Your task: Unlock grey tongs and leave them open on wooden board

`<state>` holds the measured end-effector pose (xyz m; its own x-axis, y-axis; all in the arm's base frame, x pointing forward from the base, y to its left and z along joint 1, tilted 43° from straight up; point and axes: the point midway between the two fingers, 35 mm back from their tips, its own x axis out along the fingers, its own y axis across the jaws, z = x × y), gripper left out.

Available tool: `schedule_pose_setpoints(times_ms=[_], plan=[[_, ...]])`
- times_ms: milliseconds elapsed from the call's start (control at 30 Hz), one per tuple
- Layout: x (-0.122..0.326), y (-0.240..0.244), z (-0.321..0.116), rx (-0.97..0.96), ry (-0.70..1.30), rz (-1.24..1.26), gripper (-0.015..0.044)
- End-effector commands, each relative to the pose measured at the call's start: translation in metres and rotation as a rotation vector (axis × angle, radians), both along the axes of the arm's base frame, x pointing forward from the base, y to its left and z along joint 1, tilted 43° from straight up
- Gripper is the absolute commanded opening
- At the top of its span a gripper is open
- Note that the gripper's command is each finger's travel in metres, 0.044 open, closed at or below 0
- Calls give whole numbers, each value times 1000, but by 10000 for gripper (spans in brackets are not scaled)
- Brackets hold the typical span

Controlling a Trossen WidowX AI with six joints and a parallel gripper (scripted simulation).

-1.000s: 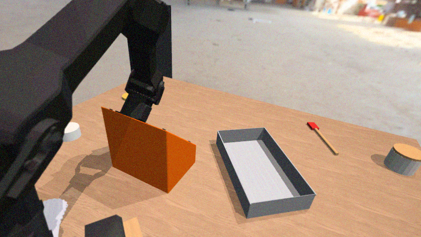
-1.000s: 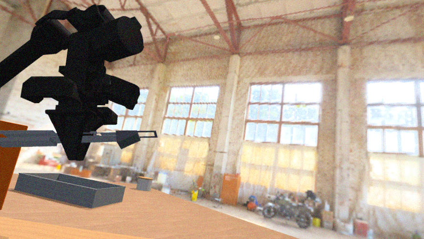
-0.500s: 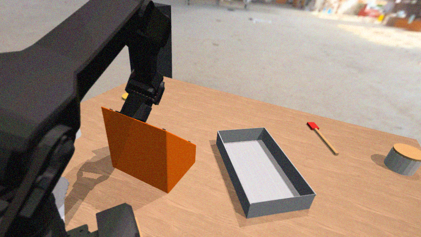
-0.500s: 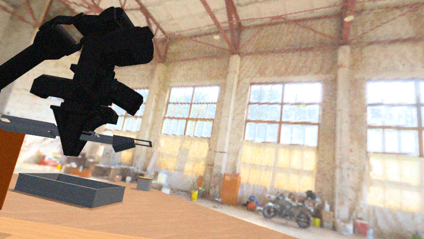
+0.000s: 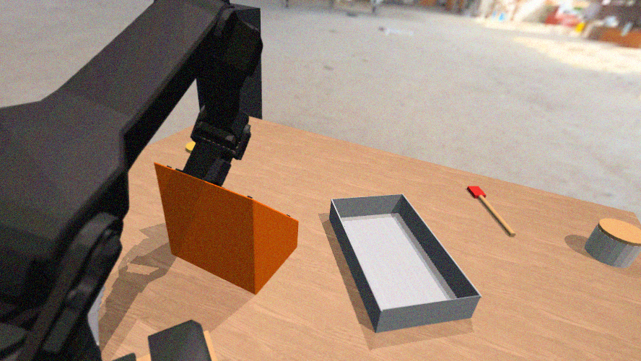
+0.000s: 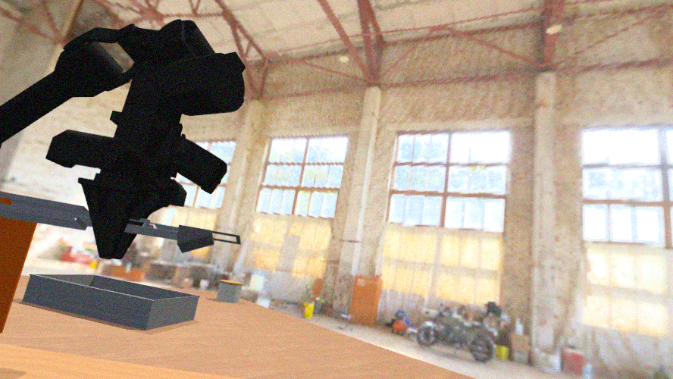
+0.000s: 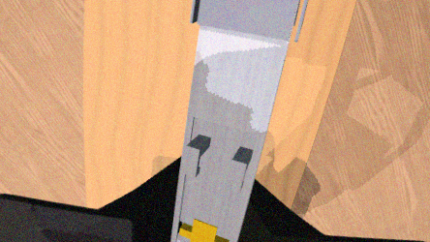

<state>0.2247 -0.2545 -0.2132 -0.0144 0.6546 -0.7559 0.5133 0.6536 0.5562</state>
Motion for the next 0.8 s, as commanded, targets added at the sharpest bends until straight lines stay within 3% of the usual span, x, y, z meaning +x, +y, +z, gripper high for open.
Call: schedule_pose_setpoints(times_ms=[0,767], plan=[[0,5,-6,2,5,-5,-150],[2,30,-35,-9,9,-12,-150]])
